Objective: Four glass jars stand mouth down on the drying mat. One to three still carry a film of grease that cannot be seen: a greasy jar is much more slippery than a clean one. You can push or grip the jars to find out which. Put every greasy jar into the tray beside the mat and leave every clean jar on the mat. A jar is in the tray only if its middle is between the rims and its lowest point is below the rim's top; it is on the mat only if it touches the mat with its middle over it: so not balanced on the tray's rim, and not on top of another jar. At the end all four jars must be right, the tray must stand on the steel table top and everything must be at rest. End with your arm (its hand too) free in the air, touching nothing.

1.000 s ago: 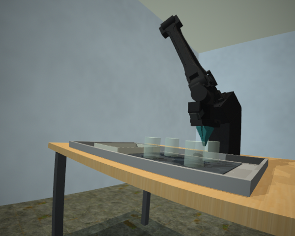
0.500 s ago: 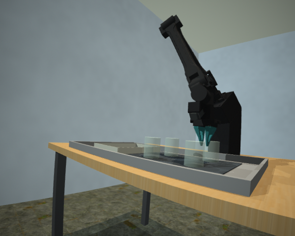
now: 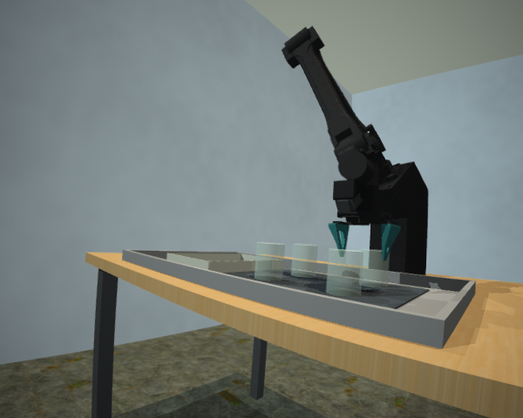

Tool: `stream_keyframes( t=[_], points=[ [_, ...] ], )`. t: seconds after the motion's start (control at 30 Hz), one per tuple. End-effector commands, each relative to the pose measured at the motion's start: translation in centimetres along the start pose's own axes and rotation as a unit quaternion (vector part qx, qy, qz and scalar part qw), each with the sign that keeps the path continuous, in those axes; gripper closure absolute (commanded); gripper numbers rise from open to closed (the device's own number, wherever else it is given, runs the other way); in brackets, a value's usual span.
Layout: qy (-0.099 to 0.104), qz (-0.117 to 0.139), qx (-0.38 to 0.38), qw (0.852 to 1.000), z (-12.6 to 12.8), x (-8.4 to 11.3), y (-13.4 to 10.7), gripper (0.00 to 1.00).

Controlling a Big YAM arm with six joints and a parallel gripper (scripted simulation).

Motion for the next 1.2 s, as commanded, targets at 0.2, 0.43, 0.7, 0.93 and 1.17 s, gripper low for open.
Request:
stream_keyframes(
  t=[0.2, 0.43, 0.7, 0.93, 1.17],
  points=[
    [-0.004, 0.006, 0.002, 1.0, -0.5, 1.1, 0.1, 0.0],
    [-0.004, 0.006, 0.002, 1.0, -0.4, 6.4, 0.1, 0.0],
    [-0.004, 0.006, 0.002, 1.0, -1.2, 7.2, -0.1, 0.0],
    [-0.004, 0.006, 0.002, 1.0, -5.2, 7.2, -1.1, 0.0],
    [-0.004, 0.006, 0.002, 1.0, -10.7, 7.3, -2.6, 0.0]
  ],
)
Point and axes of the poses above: the point where the finger pads meet when closed, its own x axis back along the fingers, its own z axis across the jaws, y = z × x, the point moved 1 cm from there along x, back along the fingers
